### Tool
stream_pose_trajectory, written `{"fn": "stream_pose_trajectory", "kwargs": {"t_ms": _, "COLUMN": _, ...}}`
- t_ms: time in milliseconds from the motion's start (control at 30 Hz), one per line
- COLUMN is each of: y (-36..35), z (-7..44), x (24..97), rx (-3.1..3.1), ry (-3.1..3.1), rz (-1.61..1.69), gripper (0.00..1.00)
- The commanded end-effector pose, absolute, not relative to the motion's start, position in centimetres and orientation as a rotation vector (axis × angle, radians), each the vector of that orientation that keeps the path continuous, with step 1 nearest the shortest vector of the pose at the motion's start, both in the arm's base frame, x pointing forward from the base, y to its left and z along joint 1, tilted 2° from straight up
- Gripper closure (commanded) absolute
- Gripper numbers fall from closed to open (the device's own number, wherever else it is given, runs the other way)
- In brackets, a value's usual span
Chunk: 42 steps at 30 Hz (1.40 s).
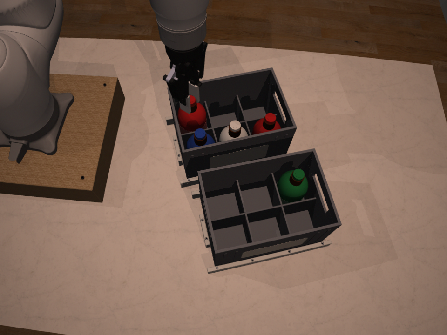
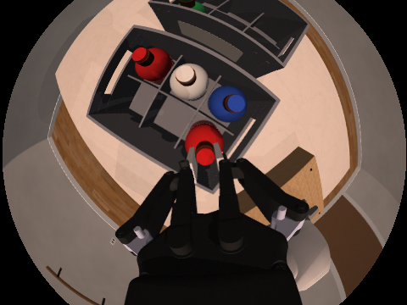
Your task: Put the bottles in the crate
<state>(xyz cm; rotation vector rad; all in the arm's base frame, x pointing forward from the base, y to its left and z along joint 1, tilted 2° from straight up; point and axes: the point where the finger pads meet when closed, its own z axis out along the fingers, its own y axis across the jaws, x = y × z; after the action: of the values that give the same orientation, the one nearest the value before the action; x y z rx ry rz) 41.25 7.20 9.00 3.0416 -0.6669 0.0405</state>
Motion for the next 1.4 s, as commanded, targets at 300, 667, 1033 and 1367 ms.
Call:
{"fn": "stream_pose_trajectory", "kwargs": {"t_ms": 300, "y": 7.2, "z": 8.5, "x": 41.3, "rx": 3.042, "ry": -0.667, "rz": 0.04, "gripper": 1.0}}
{"fn": "stream_pose_trajectory", "kwargs": {"t_ms": 667, "y": 7.2, "z": 8.0, "x": 41.3, "rx": 3.042, "ry": -0.667, "rz": 0.04, "gripper": 1.0}}
{"fn": "stream_pose_trajectory", "kwargs": {"t_ms": 1033, "y": 7.2, "z": 7.8, "x": 41.3, "rx": 3.042, "ry": -0.667, "rz": 0.04, "gripper": 1.0}}
{"fn": "stream_pose_trajectory", "kwargs": {"t_ms": 1367, "y": 7.2, "z": 7.8, "x": 41.3, "rx": 3.042, "ry": -0.667, "rz": 0.04, "gripper": 1.0}}
